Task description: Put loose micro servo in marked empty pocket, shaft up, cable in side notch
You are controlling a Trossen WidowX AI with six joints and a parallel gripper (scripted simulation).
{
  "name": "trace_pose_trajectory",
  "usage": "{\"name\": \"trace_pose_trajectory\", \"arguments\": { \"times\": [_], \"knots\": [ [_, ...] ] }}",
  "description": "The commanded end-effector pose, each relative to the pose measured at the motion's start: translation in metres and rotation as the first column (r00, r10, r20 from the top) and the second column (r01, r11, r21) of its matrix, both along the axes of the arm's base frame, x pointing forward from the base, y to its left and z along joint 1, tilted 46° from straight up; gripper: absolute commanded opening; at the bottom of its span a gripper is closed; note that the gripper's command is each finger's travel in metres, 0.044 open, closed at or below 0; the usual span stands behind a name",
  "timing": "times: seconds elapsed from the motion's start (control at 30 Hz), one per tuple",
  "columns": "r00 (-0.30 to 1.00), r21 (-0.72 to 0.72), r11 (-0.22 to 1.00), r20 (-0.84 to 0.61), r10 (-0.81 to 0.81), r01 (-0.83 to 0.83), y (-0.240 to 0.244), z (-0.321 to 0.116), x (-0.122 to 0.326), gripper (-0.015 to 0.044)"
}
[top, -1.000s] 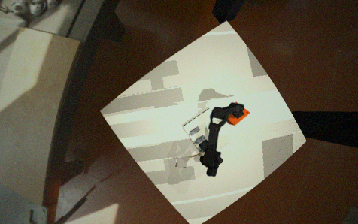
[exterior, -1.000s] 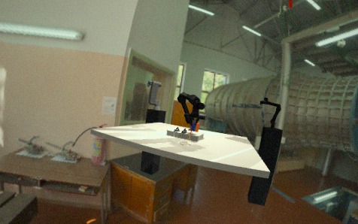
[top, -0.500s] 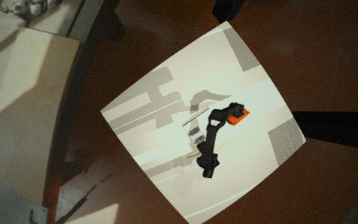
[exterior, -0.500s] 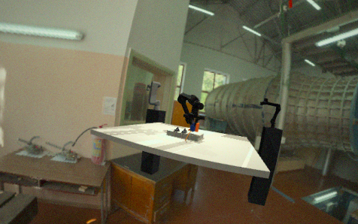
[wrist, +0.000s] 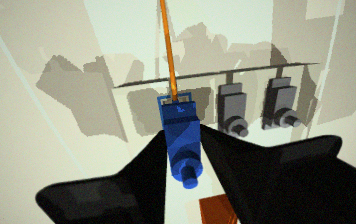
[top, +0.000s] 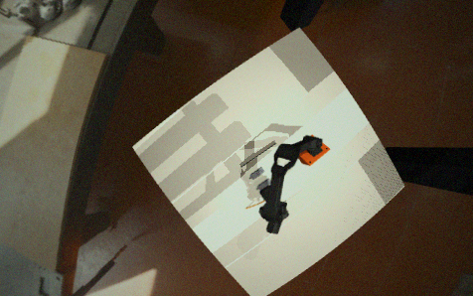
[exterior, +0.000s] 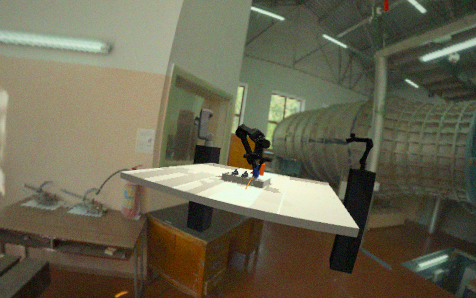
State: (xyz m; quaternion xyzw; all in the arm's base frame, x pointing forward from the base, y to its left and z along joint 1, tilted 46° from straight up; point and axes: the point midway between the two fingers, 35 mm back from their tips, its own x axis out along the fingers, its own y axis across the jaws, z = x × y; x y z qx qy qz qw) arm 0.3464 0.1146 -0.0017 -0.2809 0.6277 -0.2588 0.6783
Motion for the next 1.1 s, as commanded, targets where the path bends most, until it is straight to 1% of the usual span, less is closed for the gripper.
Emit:
{"name": "trace_pose_trajectory", "arguments": {
  "times": [0.0,0.4,1.07],
  "knots": [
    [1.0,-0.003,1.0,0.001,0.005,-0.005,-0.001,0.0,0.001,0.0],
    [1.0,-0.003,1.0,0.001,0.005,-0.005,-0.001,0.0,0.001,0.0],
    [1.0,-0.003,1.0,0.001,0.005,-0.005,-0.013,-0.011,0.003,0.0]
  ]
}}
